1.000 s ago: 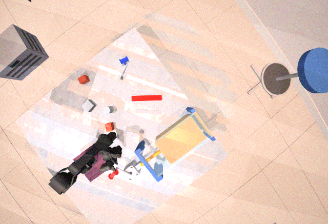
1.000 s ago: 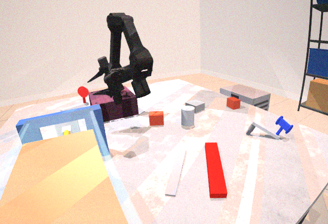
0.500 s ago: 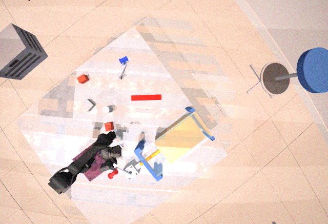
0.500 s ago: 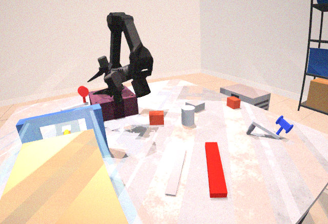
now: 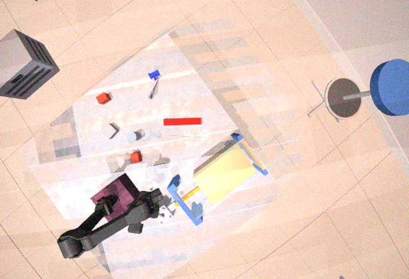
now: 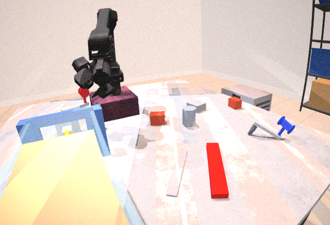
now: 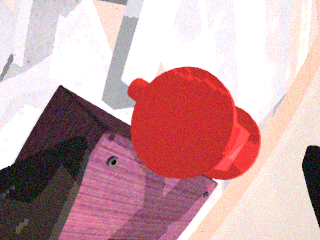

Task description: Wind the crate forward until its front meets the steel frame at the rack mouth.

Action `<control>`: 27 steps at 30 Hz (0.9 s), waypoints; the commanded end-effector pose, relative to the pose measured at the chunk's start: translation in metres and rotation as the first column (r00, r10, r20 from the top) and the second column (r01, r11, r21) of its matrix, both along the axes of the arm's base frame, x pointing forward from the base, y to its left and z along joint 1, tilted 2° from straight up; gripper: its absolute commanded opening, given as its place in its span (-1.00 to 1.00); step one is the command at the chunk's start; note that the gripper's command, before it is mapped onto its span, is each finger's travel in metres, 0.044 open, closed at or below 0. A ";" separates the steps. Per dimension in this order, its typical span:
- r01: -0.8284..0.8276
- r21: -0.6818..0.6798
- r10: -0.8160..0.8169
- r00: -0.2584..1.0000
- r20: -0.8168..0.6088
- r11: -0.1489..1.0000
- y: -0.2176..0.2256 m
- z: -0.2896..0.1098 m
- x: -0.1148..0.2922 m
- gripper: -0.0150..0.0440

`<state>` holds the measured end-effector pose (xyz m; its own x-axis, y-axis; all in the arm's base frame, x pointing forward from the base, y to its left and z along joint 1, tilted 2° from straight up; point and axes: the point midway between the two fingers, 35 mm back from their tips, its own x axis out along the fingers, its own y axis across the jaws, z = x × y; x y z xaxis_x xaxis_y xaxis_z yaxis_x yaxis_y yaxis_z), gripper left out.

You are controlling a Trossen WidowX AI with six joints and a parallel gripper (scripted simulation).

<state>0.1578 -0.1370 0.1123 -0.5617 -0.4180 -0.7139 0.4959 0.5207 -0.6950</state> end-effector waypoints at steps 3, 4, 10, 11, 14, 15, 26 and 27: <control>0.140 0.270 -0.212 0.942 0.260 0.953 -0.025 0.020 -0.002 1.00; 0.142 0.301 -0.237 0.922 0.306 0.943 -0.030 0.025 -0.002 1.00; 0.084 0.393 -0.319 0.748 0.583 0.916 -0.064 0.066 -0.007 1.00; 0.075 0.393 -0.319 0.729 0.605 0.917 -0.067 0.070 -0.008 1.00; 0.072 0.392 -0.319 0.723 0.613 0.917 -0.068 0.071 -0.008 1.00; 0.072 0.392 -0.319 0.723 0.613 0.917 -0.068 0.071 -0.008 1.00; 0.072 0.392 -0.318 0.723 0.613 0.917 -0.070 0.019 -0.005 1.00; 0.072 0.392 -0.318 0.723 0.613 0.917 -0.070 0.013 -0.005 1.00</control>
